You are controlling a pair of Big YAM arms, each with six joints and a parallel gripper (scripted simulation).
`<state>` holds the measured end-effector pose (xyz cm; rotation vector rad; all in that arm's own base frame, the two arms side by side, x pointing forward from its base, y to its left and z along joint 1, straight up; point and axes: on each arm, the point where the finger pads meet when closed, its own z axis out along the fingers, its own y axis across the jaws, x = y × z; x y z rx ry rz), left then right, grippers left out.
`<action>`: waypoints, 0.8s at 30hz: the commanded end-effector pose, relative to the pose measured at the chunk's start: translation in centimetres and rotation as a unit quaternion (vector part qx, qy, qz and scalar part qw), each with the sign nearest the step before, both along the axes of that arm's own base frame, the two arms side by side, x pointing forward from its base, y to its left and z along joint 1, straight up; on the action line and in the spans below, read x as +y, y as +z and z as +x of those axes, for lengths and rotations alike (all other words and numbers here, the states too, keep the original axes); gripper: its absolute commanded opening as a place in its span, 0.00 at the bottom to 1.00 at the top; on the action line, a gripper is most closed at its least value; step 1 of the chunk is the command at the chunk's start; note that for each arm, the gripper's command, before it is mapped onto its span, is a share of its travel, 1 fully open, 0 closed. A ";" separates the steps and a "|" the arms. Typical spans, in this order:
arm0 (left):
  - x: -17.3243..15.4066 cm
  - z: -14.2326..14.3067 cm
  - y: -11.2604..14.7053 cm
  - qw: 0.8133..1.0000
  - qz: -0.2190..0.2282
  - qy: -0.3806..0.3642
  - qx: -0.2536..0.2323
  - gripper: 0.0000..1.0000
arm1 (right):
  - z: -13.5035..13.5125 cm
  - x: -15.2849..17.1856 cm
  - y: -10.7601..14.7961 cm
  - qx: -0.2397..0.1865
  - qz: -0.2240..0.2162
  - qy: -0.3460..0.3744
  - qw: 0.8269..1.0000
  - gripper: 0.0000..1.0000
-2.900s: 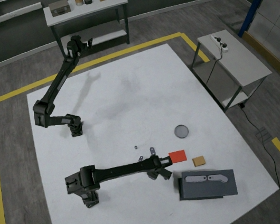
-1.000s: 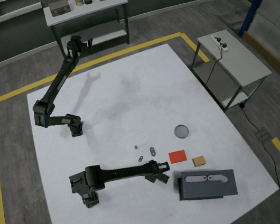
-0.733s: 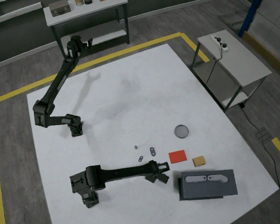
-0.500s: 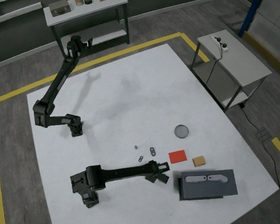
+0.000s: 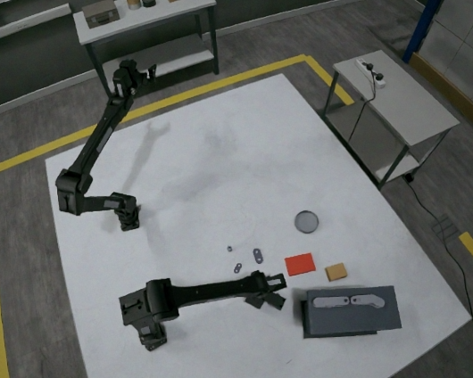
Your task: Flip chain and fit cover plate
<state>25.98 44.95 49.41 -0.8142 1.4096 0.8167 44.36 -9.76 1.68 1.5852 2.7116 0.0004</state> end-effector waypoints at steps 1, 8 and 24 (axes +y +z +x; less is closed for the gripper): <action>-0.1 0.5 4.2 0.999 0.030 -0.004 -0.019 1.00 | 0.9 0.3 -0.2 -0.006 -0.003 0.003 1.000 0.49; -0.1 0.5 4.2 0.999 0.030 -0.004 -0.019 1.00 | 0.9 0.4 -0.4 -0.007 -0.003 0.003 1.000 0.49; -0.1 0.5 4.2 0.999 0.030 -0.004 -0.019 1.00 | 0.9 0.3 -0.4 -0.011 -0.004 0.003 1.000 0.49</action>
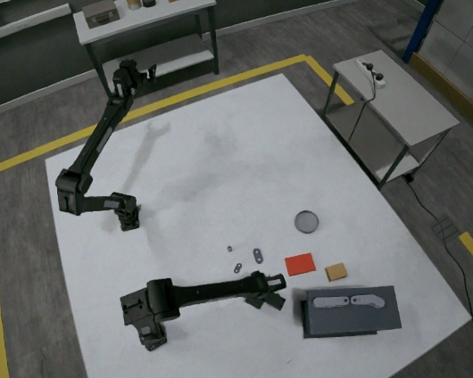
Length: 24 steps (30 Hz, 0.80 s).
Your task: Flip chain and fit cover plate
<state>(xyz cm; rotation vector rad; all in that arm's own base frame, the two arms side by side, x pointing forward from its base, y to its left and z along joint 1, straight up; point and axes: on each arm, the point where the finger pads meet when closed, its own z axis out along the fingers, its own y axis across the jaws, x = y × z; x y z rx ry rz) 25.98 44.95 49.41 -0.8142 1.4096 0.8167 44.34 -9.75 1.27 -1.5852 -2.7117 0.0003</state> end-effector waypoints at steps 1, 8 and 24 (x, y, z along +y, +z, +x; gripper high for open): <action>-0.1 0.5 4.2 0.999 0.030 -0.004 -0.019 1.00 | 0.9 0.4 -0.2 -0.009 -0.004 0.003 1.000 0.49; -0.1 0.5 4.2 0.999 0.030 -0.004 -0.019 1.00 | 0.9 0.3 0.0 -0.011 -0.004 0.003 1.000 0.49; -0.1 0.5 4.2 0.999 0.030 -0.004 -0.019 1.00 | 0.7 0.4 -0.6 -0.005 -0.003 0.003 1.000 0.49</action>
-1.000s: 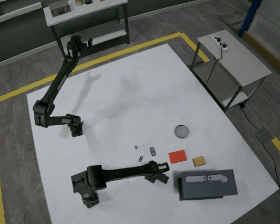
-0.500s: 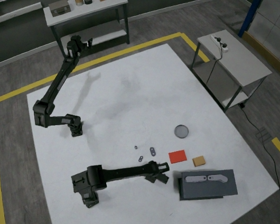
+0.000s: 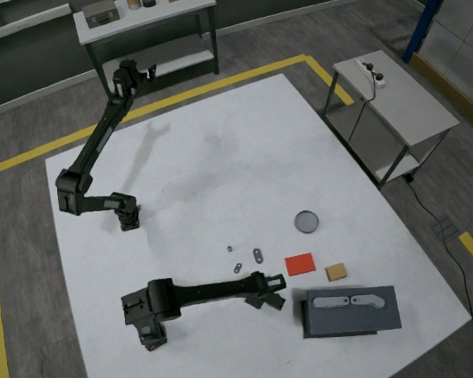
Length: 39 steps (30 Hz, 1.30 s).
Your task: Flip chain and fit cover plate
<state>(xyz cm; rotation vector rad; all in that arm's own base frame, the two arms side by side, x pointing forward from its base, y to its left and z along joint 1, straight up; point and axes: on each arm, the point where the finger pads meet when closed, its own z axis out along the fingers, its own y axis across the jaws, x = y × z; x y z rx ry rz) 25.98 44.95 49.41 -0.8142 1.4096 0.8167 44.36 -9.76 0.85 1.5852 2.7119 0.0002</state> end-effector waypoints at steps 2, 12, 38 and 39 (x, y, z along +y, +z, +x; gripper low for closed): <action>-0.1 0.5 4.2 0.999 0.030 -0.004 -0.019 1.00 | 0.6 0.4 -0.6 -0.004 -0.002 0.003 1.000 0.49; -0.1 0.5 4.2 0.999 0.030 -0.004 -0.019 1.00 | 0.6 0.4 -0.9 -0.004 -0.002 0.003 1.000 0.49; -0.1 0.5 4.2 0.999 0.030 -0.004 -0.019 1.00 | 0.5 0.4 -1.0 -0.004 -0.002 0.003 1.000 0.49; -0.1 0.5 4.2 0.999 0.030 -0.004 -0.019 1.00 | 0.5 0.4 -1.0 -0.004 -0.002 0.003 1.000 0.49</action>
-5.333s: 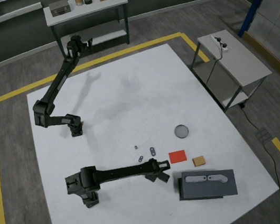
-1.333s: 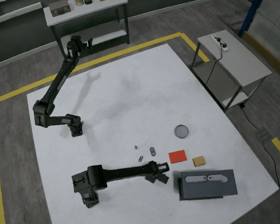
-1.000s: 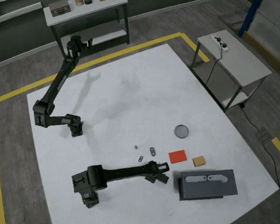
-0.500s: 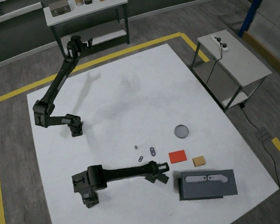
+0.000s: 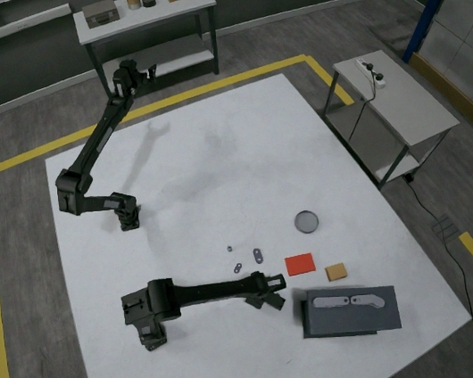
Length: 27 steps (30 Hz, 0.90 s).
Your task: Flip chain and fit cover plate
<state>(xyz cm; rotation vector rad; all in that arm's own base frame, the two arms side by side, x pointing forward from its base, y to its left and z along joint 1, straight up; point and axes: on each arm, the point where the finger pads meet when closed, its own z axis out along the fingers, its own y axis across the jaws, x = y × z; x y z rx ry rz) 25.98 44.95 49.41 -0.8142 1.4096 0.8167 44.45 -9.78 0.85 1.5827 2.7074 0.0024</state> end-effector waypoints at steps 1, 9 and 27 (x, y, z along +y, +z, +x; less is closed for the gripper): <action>-0.1 0.5 4.2 0.999 0.030 -0.004 -0.019 1.00 | 0.5 0.5 -1.0 -0.002 -0.001 0.003 1.000 0.49; -0.1 0.5 4.2 0.999 0.030 -0.004 -0.019 1.00 | 0.5 0.5 -1.0 -0.002 -0.001 0.003 1.000 0.49; -0.1 0.5 4.2 0.999 0.030 -0.004 -0.019 1.00 | 1.1 0.2 0.8 -0.011 -0.002 0.002 1.000 0.21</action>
